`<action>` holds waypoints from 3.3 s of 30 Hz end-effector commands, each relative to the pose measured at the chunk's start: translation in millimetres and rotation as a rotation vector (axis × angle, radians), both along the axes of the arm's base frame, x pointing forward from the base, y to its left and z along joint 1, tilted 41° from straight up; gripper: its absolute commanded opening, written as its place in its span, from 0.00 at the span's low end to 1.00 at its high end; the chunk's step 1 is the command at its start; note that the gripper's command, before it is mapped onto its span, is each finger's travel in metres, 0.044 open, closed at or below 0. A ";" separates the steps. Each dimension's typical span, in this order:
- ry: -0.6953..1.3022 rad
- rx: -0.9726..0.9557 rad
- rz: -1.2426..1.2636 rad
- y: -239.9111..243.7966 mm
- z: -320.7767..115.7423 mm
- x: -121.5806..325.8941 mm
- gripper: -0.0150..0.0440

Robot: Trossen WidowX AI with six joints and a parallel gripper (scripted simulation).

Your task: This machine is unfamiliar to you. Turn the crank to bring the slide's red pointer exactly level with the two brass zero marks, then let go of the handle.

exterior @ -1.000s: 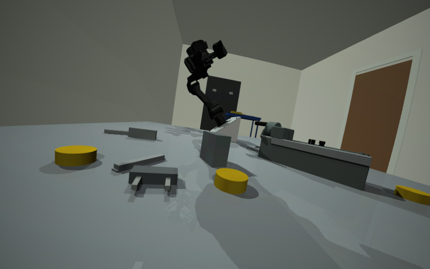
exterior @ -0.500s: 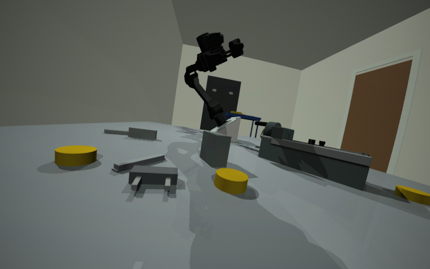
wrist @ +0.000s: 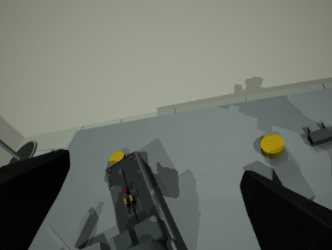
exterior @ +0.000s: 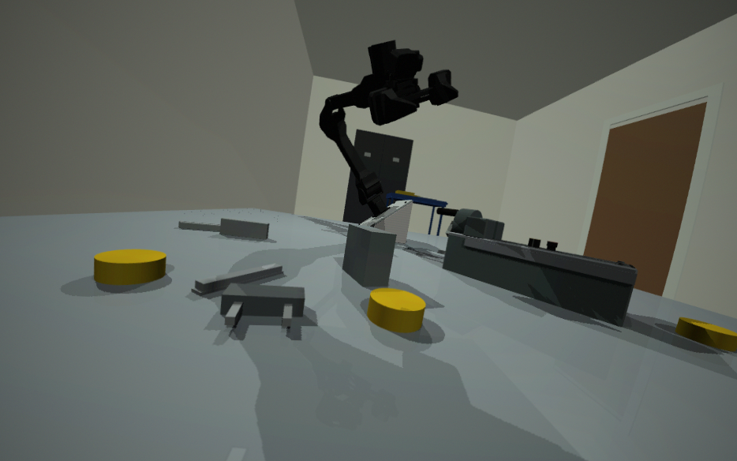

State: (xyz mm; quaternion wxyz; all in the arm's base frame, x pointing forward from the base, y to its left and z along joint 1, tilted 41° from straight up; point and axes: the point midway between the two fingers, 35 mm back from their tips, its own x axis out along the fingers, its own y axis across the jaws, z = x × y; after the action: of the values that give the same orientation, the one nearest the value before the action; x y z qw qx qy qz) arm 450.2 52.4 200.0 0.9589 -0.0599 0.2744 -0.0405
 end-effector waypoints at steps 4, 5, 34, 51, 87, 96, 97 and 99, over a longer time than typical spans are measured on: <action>0.104 -0.062 -0.023 13.5 -32.2 18.7 1.00; 0.119 -0.072 -0.026 15.5 -37.3 21.1 1.00; 0.466 -0.421 -0.061 68.5 -186.2 50.4 1.00; 0.466 -0.423 -0.062 37.0 -224.0 45.5 1.00; 0.495 -0.481 0.113 50.7 -159.5 5.0 1.00; 0.501 -0.524 0.235 38.5 -148.9 -30.2 1.00; 0.501 -0.529 0.248 37.1 -148.1 -34.3 1.00; 0.501 -0.539 0.275 34.4 -146.8 -42.7 1.00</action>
State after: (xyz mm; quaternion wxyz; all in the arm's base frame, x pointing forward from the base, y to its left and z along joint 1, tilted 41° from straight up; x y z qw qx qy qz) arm 419.4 90.1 50.9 0.8116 -0.3430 0.4727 0.0156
